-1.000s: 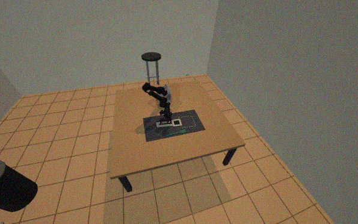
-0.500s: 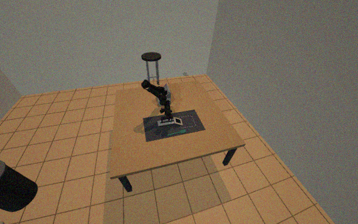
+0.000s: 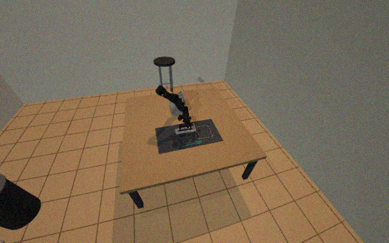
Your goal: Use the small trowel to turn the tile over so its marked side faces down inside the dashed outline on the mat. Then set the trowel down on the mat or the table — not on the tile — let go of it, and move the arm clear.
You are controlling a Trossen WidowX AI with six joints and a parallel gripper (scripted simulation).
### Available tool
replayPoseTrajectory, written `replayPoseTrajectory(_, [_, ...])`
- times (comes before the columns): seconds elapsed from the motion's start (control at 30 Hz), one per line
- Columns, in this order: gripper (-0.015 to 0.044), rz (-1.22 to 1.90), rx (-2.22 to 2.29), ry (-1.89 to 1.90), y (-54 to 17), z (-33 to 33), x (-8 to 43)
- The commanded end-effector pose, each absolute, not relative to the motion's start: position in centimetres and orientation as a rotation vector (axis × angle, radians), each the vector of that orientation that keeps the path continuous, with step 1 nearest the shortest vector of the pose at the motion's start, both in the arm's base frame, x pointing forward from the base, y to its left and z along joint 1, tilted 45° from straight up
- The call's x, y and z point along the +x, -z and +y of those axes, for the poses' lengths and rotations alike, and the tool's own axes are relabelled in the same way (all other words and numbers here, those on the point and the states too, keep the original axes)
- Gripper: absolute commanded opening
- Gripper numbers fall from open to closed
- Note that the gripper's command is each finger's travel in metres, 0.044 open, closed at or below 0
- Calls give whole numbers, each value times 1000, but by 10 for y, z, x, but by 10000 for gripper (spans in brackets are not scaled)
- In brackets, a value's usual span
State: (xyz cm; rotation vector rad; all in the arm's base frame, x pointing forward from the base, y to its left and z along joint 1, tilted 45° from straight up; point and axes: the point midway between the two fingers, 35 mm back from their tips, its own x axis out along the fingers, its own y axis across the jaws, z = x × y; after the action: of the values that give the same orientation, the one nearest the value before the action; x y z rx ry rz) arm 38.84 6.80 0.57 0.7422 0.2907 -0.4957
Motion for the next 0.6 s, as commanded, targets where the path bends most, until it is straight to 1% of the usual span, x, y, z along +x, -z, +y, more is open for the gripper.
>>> replayPoseTrajectory(0.0, [0,286,752,481,-2,82,389])
replayPoseTrajectory(0.27, [0,286,753,481,18,97,388])
replayPoseTrajectory(0.57, [0,286,753,481,18,97,388])
